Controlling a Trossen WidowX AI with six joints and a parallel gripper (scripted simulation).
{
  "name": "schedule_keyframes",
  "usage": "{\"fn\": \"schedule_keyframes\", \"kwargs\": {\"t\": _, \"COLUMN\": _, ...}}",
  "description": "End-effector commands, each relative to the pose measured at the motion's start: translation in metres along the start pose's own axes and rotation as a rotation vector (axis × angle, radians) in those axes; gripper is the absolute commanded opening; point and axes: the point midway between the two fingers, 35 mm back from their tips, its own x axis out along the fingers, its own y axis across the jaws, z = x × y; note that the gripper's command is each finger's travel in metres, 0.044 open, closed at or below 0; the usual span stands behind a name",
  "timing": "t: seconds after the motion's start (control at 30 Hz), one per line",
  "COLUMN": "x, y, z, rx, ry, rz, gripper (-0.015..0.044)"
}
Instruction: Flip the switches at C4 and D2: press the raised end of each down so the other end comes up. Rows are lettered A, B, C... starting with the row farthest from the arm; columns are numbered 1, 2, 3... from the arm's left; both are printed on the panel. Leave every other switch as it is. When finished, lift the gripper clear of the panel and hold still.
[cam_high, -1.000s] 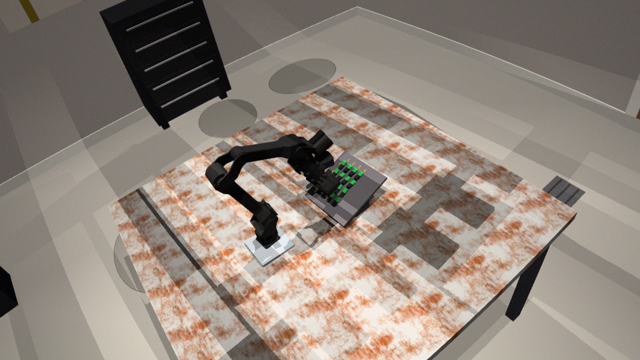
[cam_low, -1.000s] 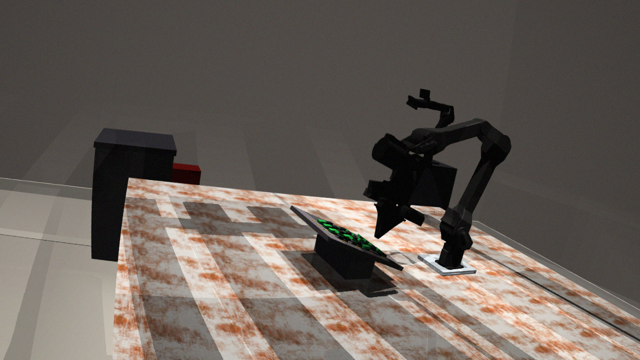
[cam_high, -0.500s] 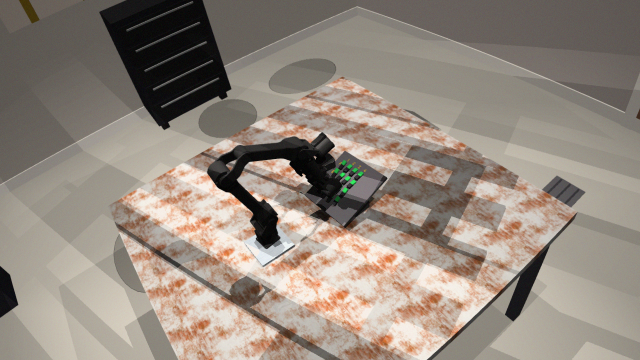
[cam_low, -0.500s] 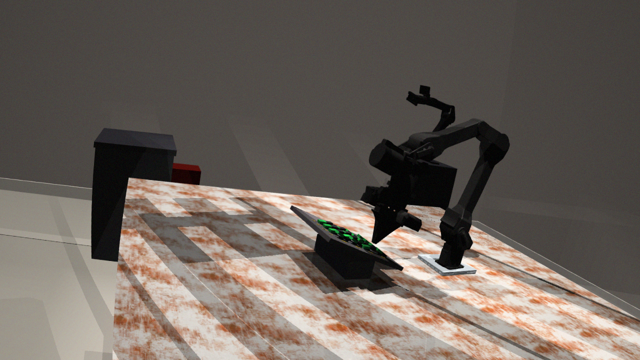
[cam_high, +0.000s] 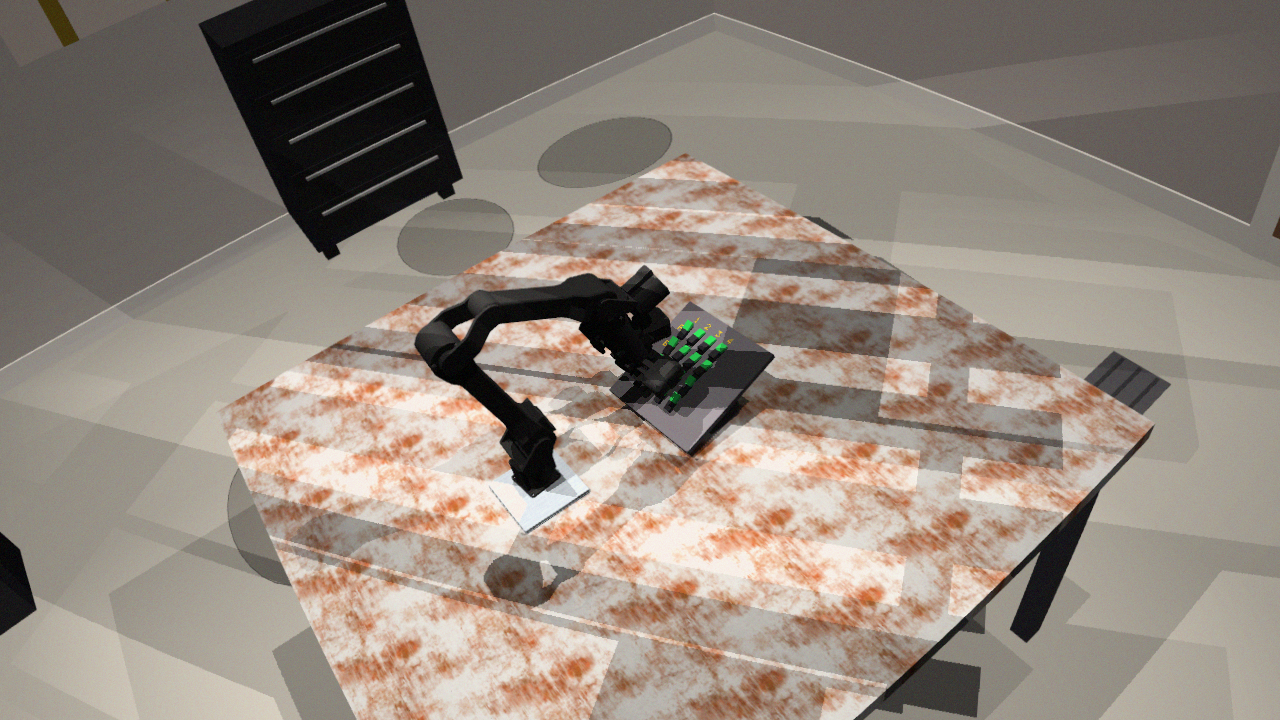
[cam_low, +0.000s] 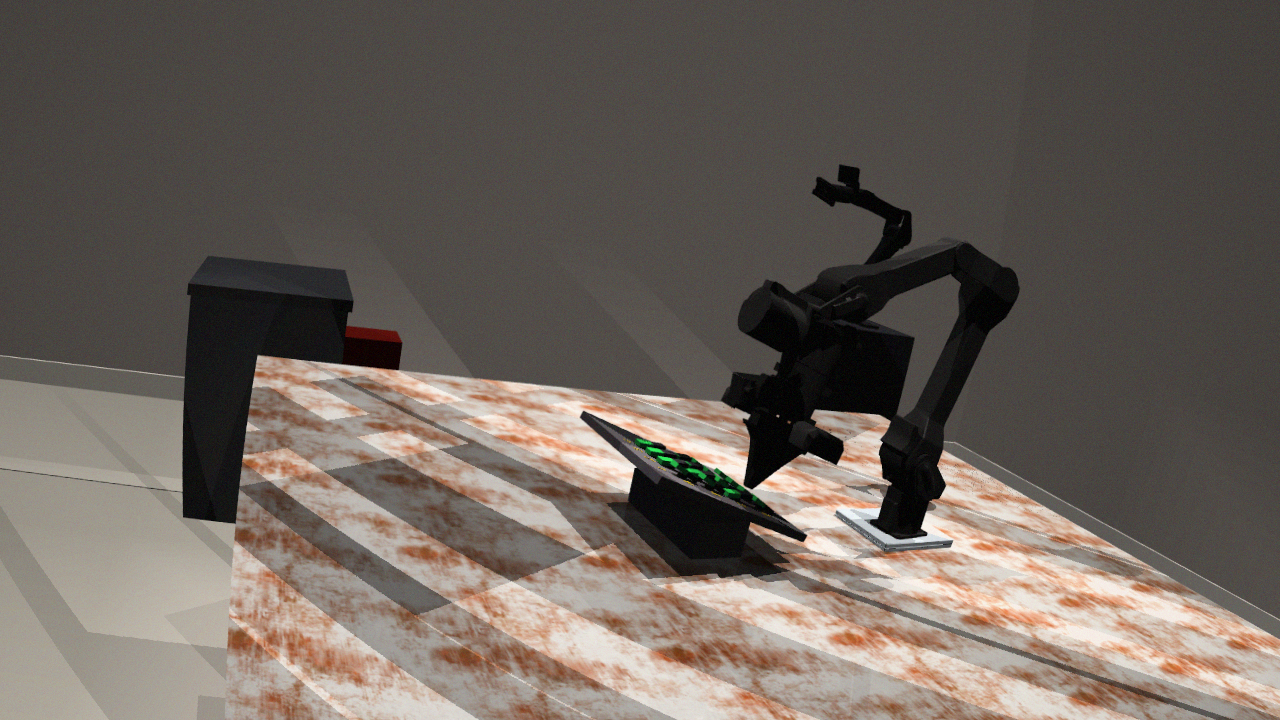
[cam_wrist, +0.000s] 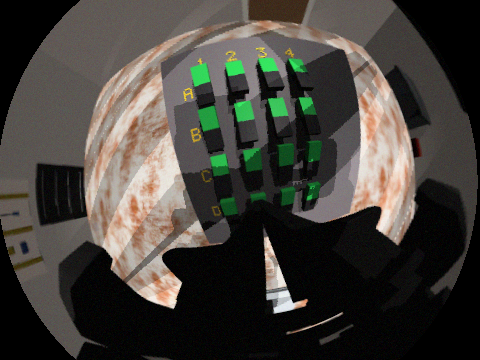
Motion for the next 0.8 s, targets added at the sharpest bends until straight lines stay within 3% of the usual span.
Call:
{"fn": "schedule_keyframes", "kwargs": {"t": 0.0, "x": 0.0005, "y": -0.0008, "z": 0.0001, "rx": 0.004, "ry": -0.001, "rz": -0.005, "gripper": 0.0000}}
{"fn": "schedule_keyframes", "kwargs": {"t": 0.77, "x": 0.0029, "y": -0.0008, "z": 0.0002, "rx": 0.004, "ry": -0.001, "rz": -0.005, "gripper": 0.0000}}
